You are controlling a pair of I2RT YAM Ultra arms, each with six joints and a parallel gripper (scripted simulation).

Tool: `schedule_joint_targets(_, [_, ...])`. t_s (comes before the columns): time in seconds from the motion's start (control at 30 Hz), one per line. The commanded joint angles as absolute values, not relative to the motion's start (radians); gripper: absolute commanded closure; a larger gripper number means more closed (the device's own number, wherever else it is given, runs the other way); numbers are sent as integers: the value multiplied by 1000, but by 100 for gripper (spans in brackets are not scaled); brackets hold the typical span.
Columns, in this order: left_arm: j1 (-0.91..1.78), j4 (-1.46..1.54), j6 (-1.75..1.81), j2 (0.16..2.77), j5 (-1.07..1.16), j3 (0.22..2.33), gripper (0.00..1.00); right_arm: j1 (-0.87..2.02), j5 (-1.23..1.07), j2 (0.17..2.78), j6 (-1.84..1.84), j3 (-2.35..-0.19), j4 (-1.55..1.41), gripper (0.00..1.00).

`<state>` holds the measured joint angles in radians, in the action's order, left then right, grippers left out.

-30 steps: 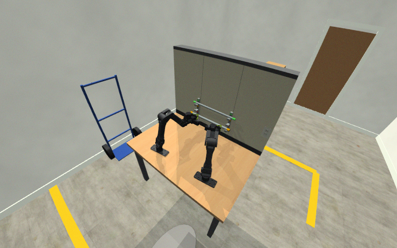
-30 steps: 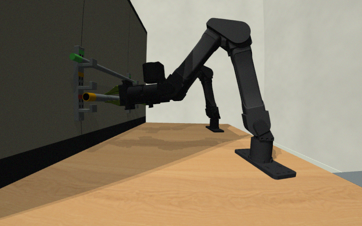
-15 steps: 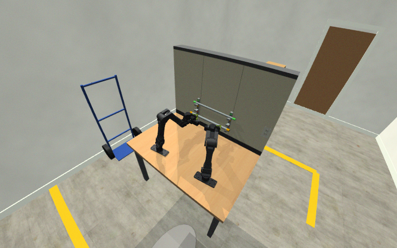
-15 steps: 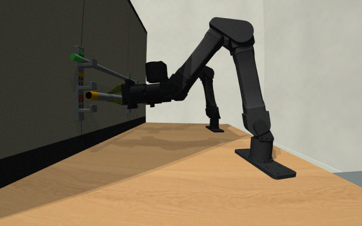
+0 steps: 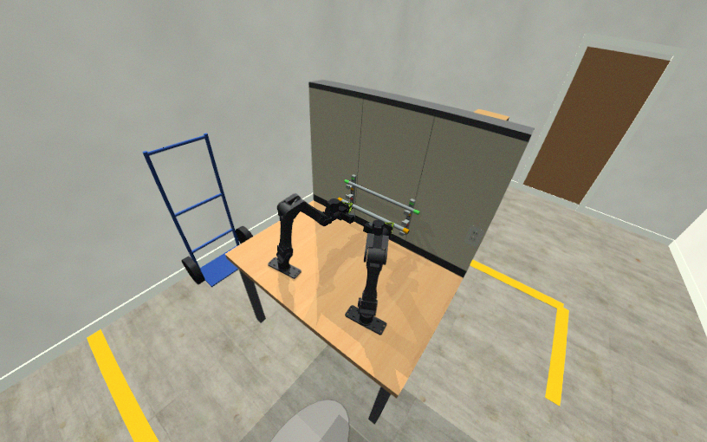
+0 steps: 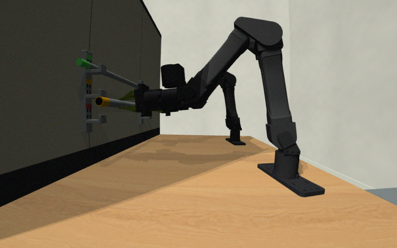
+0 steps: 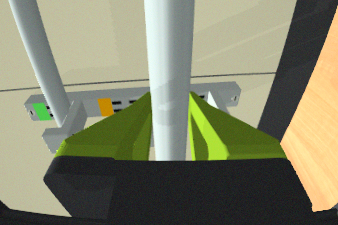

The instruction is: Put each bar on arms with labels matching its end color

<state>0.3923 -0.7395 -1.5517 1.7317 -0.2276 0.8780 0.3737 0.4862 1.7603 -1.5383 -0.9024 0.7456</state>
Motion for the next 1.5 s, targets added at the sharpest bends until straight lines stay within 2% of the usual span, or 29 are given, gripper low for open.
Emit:
schedule_joint_targets(0.0, [396, -752, -1570, 1678, -236, 925, 100, 375, 510, 1705, -1569, -939, 764, 100])
schedule_joint_targets(1.47, [396, -505, -1570, 1585, -237, 1080, 100, 375, 511, 1605, -1569, -1091, 513, 100])
